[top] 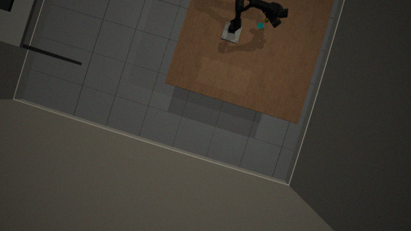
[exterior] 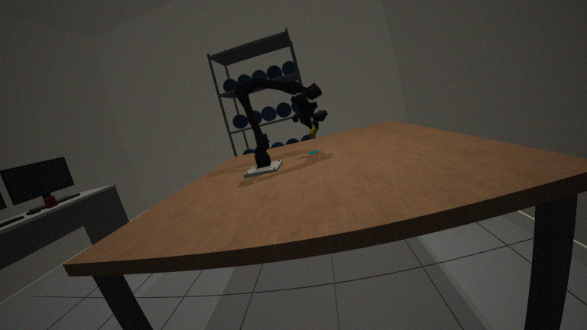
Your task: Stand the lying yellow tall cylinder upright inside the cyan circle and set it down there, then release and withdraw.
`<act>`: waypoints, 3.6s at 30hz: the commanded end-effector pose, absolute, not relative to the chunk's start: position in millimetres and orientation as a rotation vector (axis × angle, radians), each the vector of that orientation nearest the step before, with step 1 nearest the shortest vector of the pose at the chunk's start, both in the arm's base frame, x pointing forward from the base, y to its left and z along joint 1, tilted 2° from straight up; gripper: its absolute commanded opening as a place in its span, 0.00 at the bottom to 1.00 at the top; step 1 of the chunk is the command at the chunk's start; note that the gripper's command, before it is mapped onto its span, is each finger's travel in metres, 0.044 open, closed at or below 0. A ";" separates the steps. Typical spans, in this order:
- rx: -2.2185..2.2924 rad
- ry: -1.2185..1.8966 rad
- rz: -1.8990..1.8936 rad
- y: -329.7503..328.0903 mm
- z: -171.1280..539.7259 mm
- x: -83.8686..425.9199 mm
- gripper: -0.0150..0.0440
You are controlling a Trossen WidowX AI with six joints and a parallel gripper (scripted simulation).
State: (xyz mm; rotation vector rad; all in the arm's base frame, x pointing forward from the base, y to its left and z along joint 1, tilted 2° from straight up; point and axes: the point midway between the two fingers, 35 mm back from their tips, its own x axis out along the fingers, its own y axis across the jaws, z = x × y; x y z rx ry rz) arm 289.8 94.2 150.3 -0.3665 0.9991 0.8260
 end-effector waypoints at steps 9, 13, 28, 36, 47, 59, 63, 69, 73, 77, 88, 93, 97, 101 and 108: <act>-0.305 0.924 0.836 93.6 150.2 293.7 0.43; -0.287 0.900 0.839 93.0 150.1 294.8 0.43; -0.228 0.809 0.851 90.3 150.4 298.1 0.43; -0.200 0.760 0.858 88.5 151.0 299.1 0.43; -0.166 0.692 0.869 85.8 152.1 299.6 0.43; -0.134 0.618 0.881 82.5 153.8 298.9 0.43; -0.124 0.593 0.885 81.3 154.4 298.4 0.43; -0.112 0.556 0.891 79.6 155.4 297.3 0.43; -0.104 0.532 0.896 78.4 156.1 296.4 0.43; -0.097 0.507 0.900 77.2 156.8 295.3 0.43; -0.080 0.440 0.914 73.8 158.7 291.5 0.43; -0.074 0.410 0.920 72.3 159.5 289.3 0.43; -0.070 0.386 0.925 71.2 160.2 287.4 0.43; -0.067 0.362 0.931 70.0 160.8 285.4 0.43; -0.062 0.321 0.940 68.1 161.9 281.4 0.43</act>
